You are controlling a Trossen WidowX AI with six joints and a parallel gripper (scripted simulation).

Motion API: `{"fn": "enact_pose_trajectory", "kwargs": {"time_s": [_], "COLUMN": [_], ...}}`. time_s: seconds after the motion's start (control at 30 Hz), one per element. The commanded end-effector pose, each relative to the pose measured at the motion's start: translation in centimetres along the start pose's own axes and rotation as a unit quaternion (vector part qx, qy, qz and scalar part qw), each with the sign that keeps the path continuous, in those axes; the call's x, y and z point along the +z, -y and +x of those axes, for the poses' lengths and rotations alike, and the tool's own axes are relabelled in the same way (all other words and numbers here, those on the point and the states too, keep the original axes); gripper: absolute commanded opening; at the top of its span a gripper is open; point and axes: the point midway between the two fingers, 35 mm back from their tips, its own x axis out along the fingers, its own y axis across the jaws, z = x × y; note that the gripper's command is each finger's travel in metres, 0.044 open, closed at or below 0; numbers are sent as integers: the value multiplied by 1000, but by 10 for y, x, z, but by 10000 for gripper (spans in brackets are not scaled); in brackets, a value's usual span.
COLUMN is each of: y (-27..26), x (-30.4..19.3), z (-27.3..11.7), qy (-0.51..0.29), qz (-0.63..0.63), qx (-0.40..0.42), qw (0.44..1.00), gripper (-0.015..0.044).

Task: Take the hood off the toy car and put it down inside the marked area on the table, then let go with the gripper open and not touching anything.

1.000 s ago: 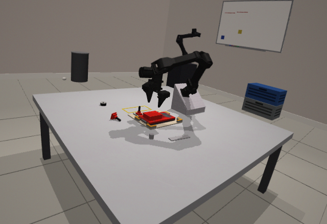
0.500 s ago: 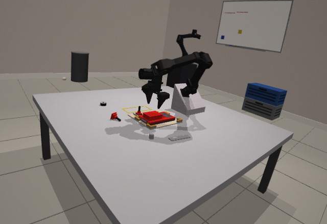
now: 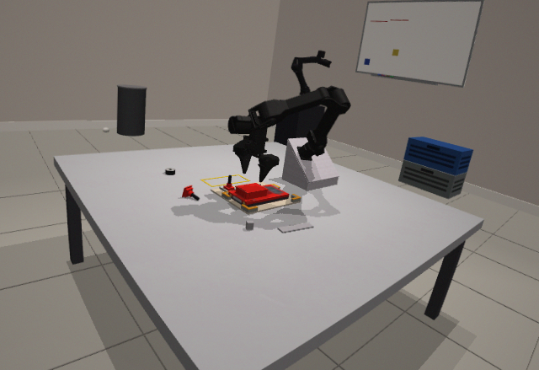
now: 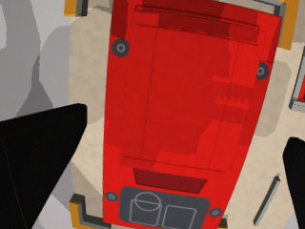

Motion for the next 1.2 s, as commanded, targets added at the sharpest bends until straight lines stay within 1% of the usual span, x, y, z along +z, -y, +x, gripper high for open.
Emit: {"fn": "enact_pose_trajectory", "kwargs": {"time_s": [0.0, 1.17], "y": [-1, -1], "x": [-1, -2], "z": [4, 24], "qy": [-2, -2], "qz": [2, 2], "qx": [3, 4], "qw": [1000, 1000], "gripper": [440, 440]}}
